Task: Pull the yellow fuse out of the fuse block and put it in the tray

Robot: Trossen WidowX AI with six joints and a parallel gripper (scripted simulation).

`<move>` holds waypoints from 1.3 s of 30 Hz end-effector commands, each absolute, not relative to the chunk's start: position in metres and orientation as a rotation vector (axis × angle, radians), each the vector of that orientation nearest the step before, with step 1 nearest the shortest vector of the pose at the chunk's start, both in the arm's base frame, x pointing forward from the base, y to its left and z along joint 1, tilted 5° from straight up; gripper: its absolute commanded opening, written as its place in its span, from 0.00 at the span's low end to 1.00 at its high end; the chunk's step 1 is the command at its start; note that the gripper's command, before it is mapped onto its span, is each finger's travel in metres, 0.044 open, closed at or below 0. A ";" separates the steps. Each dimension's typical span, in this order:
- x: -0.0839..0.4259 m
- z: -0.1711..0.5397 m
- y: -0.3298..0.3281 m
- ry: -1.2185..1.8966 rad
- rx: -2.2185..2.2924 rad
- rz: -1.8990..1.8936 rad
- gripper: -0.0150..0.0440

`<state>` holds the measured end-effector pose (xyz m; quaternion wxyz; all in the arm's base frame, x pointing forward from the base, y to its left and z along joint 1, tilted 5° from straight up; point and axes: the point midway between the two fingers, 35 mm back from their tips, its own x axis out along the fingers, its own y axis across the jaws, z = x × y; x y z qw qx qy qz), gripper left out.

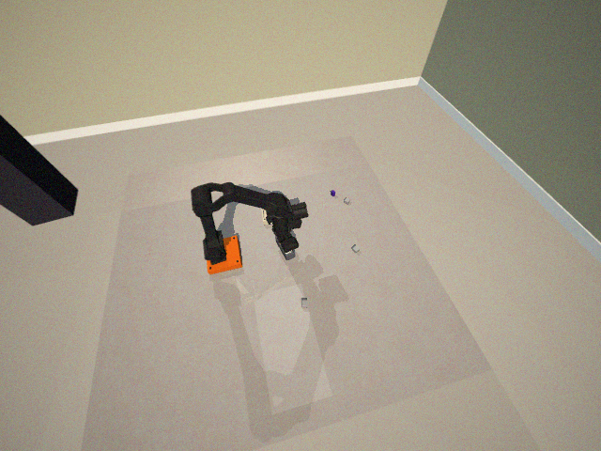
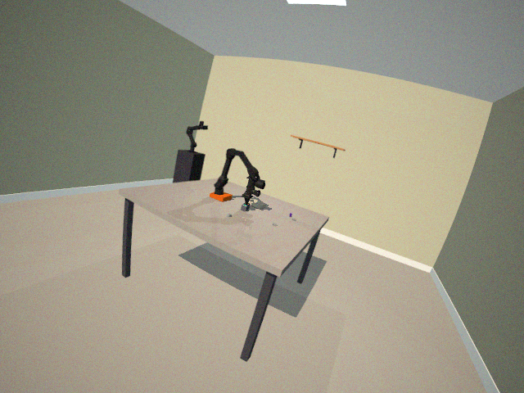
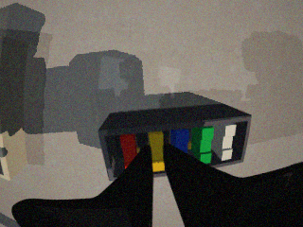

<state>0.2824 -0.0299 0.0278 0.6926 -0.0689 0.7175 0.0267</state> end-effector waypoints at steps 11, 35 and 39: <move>0.283 0.035 -0.029 1.603 -0.154 0.061 0.25; 0.284 0.047 -0.029 1.603 -0.154 0.062 0.25; 0.284 0.049 -0.029 1.603 -0.154 0.062 0.25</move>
